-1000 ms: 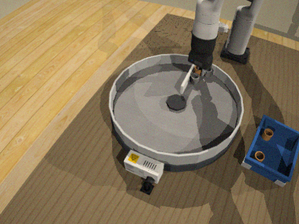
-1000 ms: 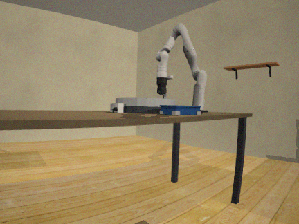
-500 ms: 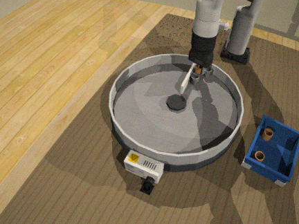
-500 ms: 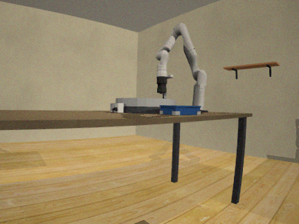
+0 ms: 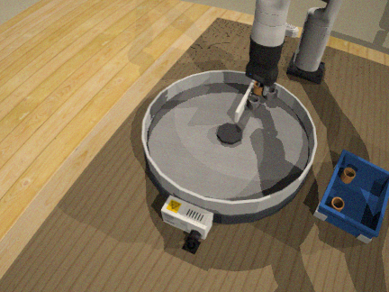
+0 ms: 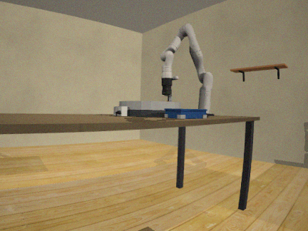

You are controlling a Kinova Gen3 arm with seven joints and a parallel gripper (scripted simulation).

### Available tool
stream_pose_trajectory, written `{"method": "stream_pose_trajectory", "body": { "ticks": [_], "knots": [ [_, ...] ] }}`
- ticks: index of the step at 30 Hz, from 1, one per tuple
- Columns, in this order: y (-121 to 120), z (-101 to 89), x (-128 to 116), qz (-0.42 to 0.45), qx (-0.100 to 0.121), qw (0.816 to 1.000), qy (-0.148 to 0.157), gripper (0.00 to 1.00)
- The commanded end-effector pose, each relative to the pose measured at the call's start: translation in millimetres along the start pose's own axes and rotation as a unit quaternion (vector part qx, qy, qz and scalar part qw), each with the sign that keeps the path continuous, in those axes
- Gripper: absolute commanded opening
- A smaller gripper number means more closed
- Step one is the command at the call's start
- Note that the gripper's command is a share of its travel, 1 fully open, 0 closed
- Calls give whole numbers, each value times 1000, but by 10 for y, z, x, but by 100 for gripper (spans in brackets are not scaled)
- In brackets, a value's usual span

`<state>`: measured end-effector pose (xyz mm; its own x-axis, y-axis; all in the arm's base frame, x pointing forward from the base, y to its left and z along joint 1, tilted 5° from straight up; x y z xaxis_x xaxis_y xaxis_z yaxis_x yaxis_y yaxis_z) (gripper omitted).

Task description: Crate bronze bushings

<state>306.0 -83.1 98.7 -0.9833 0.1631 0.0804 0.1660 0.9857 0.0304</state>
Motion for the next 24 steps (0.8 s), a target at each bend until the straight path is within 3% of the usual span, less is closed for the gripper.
{"method": "stream_pose_trajectory", "body": {
  "ticks": [1,24],
  "knots": [
    [-5,-22,-13,0,1,1000,-3,0],
    [-5,-96,-12,0,1,1000,-3,0]
  ]
}}
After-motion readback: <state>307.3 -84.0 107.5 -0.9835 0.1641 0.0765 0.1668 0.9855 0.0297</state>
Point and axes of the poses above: the point where the finger pads meet when closed, its own z axis out along the fingers, its own y axis across the jaws, x = y × z, the point moved 4 cm from there along -z, back along the fingers, and after that the axes turned 4 degrees about -z, right-handed, at the moved point
